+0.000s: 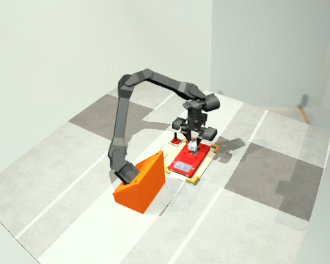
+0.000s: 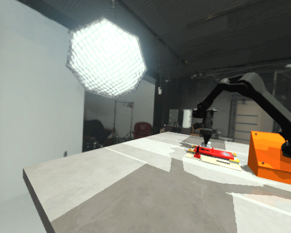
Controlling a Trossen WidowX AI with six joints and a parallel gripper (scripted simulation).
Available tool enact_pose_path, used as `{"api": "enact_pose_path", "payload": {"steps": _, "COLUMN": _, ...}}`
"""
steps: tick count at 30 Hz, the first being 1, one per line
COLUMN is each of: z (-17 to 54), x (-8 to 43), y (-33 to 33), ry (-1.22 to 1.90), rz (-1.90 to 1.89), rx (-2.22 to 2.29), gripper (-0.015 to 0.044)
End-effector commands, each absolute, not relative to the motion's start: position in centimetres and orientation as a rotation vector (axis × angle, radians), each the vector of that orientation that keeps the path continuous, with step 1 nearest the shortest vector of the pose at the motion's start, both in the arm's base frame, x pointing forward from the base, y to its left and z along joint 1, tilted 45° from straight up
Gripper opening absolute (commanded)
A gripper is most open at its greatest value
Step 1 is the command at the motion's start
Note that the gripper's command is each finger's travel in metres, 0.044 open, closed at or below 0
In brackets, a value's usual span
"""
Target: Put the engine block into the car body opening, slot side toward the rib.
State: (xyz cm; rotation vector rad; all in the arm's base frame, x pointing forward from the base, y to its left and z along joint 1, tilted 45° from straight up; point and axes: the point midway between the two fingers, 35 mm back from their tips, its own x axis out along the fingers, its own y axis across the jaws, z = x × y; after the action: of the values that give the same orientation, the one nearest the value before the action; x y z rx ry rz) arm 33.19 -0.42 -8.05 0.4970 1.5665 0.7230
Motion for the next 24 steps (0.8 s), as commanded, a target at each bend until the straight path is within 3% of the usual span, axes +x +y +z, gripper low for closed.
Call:
{"api": "enact_pose_path", "payload": {"steps": 1, "z": -7.91, "x": 33.54, "y": -0.50, "ry": 1.560, "rz": 0.719, "rx": 0.501, "gripper": 0.0159}}
{"api": "enact_pose_path", "payload": {"steps": 24, "z": -7.96, "x": 33.54, "y": -0.45, "ry": 1.511, "rz": 0.802, "rx": 0.417, "gripper": 0.0159}}
